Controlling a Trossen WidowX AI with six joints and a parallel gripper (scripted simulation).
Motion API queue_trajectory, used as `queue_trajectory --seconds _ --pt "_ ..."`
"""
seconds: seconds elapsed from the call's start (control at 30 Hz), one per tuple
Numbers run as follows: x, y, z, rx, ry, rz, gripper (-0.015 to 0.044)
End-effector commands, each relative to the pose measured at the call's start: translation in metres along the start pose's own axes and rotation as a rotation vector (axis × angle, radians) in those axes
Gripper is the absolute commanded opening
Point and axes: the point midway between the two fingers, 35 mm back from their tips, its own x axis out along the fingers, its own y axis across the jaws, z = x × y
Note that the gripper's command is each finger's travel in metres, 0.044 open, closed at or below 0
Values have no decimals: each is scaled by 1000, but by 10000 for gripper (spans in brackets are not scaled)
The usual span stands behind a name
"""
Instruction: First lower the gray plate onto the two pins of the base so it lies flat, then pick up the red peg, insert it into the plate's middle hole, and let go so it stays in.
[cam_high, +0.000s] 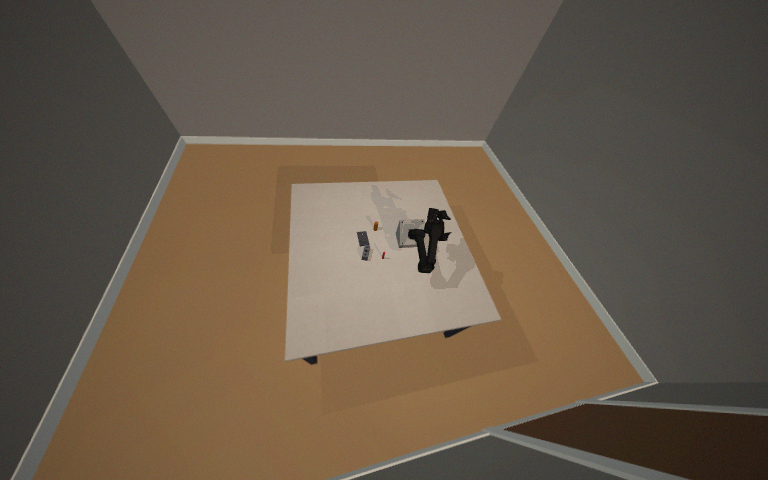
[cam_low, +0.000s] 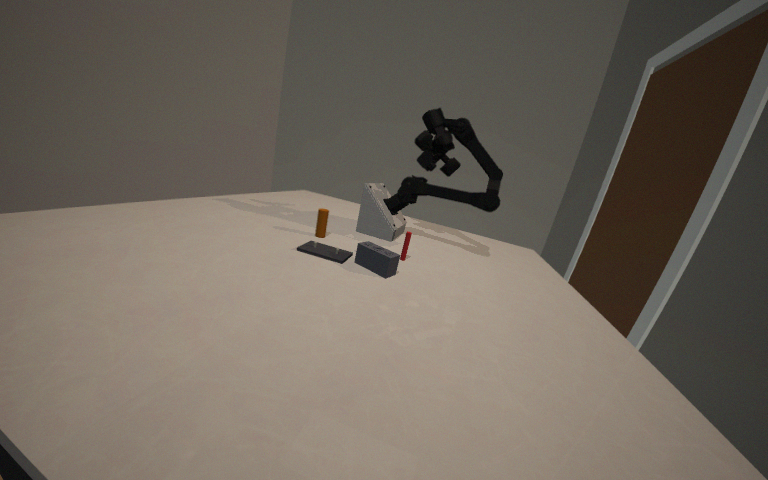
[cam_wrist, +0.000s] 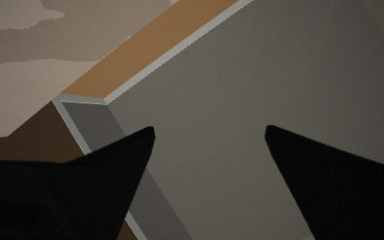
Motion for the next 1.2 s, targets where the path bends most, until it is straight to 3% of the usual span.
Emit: queue_trajectory --seconds 0.0,0.2,0.53,0.77,1.0,1.17 --pt "0 0 0 0 0 0 426" --pt "-29 -53 20 -91 -190 -201 440" --pt "-140 -119 91 -354 -601 -514 440" --pt "-221 -116 143 -586 -832 -600 440" --pt "-307 -74 201 -891 -1053 -606 440" --pt "-332 -54 222 -955 -1100 -575 440"
